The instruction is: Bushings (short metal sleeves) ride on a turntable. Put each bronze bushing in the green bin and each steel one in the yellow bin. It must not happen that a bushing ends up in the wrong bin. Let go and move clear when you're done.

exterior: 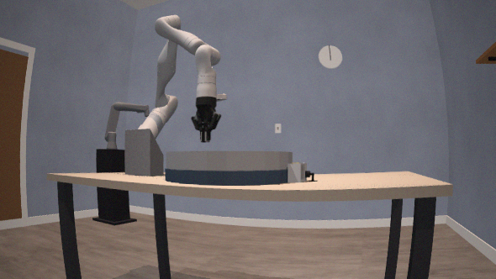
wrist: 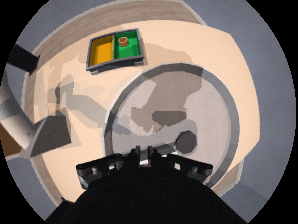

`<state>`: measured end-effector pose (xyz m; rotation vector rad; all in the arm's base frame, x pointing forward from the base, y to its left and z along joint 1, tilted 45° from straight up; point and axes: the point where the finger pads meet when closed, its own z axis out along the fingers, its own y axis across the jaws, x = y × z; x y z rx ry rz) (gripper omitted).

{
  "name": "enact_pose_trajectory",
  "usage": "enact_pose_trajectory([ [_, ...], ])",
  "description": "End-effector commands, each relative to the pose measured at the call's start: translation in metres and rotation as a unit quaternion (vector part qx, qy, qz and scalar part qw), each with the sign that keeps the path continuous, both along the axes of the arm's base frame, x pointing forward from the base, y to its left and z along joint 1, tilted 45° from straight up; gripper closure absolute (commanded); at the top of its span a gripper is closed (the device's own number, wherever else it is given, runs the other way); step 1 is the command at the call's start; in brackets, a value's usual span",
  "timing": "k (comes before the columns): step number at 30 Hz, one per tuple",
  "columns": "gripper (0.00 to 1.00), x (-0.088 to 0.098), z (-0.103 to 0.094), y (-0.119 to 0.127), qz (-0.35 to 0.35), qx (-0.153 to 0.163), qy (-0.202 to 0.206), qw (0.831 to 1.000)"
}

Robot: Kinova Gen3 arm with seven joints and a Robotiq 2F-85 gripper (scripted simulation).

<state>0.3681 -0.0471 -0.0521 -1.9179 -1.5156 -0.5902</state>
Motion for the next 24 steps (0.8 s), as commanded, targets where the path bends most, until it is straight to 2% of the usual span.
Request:
enact_pose_trajectory([
  [1,0.86,-0.001,-0.015,-0.011,-0.001,0.006,0.000,1.000],
  [3,0.86,-0.001,-0.015,-0.011,-0.001,0.006,0.000,1.000],
  [7,0.86,-0.002,-0.049,-0.042,-0.001,0.006,0.000,1.000],
  [20,0.86,-0.001,-0.050,-0.039,-0.005,0.005,0.001,1.000],
  [24,0.86,-0.001,-0.058,-0.031,-0.004,0.005,0.001,1.000],
])
